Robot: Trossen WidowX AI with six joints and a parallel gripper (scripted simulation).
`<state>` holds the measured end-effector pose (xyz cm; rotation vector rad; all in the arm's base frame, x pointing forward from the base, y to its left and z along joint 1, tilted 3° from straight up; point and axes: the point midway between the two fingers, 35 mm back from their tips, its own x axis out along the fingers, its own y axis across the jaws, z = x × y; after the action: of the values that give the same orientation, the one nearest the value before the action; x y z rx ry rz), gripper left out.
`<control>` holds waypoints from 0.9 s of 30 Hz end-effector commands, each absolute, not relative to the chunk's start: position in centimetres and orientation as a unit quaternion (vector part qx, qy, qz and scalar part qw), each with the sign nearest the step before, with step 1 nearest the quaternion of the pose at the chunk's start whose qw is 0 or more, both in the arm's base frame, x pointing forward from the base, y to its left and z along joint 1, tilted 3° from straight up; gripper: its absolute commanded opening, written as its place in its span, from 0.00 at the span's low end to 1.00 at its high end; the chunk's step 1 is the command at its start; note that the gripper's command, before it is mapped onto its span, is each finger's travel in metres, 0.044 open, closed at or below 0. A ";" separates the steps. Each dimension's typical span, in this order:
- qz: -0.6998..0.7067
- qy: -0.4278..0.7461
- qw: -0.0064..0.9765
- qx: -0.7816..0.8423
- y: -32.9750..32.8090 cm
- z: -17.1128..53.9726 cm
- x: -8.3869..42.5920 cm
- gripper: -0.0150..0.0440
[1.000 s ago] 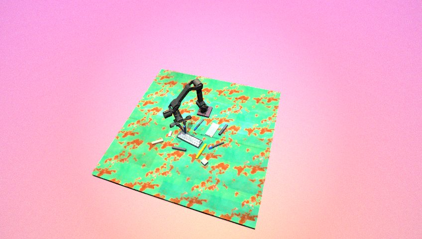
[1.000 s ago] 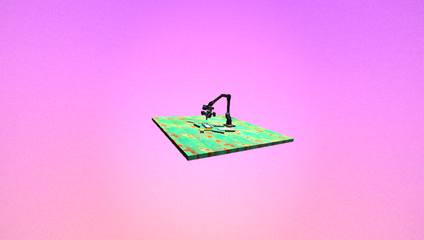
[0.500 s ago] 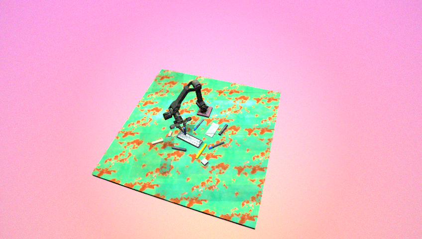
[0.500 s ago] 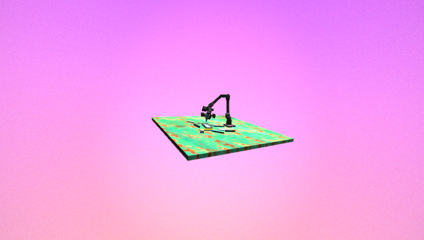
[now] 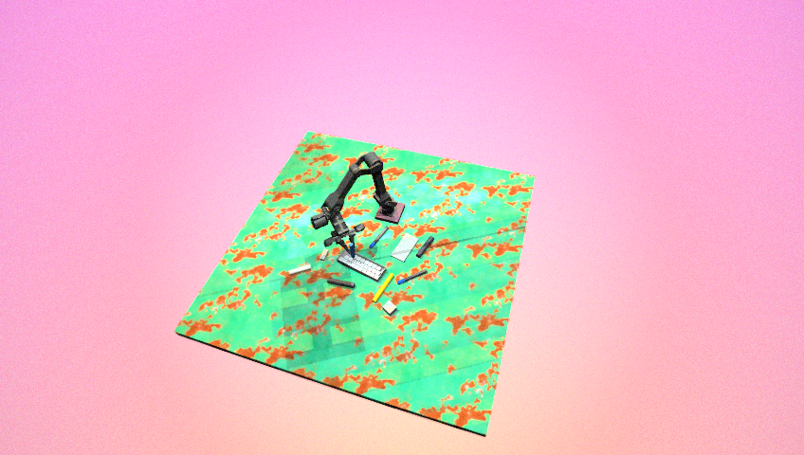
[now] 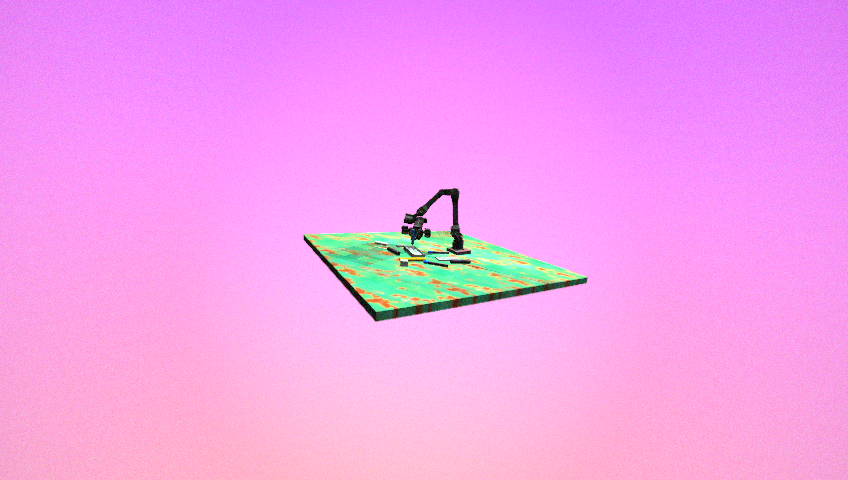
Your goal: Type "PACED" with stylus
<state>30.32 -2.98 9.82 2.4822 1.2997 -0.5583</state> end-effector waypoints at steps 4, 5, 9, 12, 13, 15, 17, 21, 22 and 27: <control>-0.194 0.451 0.138 0.860 -2.9 9.4 30.3 0.39; -0.194 0.451 0.138 0.860 -2.9 9.4 30.3 0.39; -0.194 0.451 0.138 0.860 -2.9 9.2 30.3 0.39; -0.194 0.451 0.138 0.860 -2.9 9.1 30.3 0.39; -0.194 0.451 0.138 0.860 -2.9 9.0 30.3 0.39; -0.194 0.451 0.138 0.860 -2.9 8.9 30.3 0.39; -0.194 0.451 0.138 0.860 -2.9 8.9 30.3 0.39; -0.194 0.451 0.138 0.860 -2.9 8.7 30.3 0.39; -0.194 0.451 0.138 0.860 -2.9 8.7 30.3 0.39; -0.194 0.451 0.138 0.860 -2.9 8.6 30.3 0.39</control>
<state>30.39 -2.97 8.66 2.4832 1.3008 -0.5595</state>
